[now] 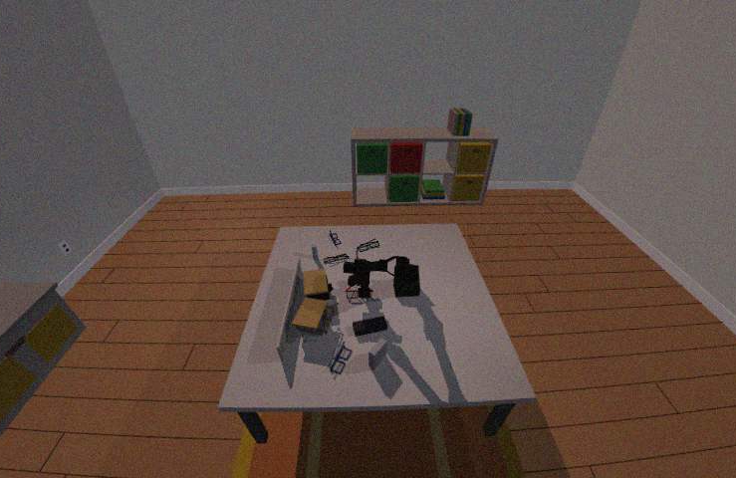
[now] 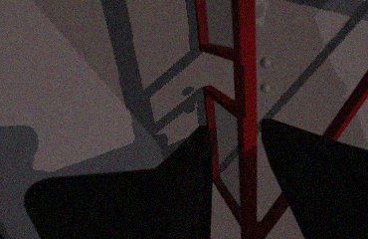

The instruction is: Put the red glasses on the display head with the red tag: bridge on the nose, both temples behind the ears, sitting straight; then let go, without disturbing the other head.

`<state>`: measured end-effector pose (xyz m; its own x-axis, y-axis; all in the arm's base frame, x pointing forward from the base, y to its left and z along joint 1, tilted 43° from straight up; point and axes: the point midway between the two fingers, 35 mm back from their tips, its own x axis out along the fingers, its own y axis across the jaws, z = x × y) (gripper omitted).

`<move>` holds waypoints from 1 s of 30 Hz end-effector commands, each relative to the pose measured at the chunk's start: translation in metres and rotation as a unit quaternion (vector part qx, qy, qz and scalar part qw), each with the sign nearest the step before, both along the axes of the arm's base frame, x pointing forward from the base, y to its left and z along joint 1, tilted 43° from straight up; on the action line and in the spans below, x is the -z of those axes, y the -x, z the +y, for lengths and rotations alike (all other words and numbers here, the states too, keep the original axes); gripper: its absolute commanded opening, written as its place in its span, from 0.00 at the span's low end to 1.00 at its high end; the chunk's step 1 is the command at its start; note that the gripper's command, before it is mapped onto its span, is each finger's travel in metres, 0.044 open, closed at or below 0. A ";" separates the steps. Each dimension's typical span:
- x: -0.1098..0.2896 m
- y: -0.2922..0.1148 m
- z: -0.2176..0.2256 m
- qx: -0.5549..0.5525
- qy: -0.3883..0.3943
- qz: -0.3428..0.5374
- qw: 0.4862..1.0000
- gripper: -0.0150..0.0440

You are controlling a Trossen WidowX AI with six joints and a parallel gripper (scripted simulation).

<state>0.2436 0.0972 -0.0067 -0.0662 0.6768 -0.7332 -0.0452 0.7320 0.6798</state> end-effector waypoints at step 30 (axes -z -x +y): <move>-0.005 -0.002 -0.008 0.002 0.001 0.001 1.000 0.25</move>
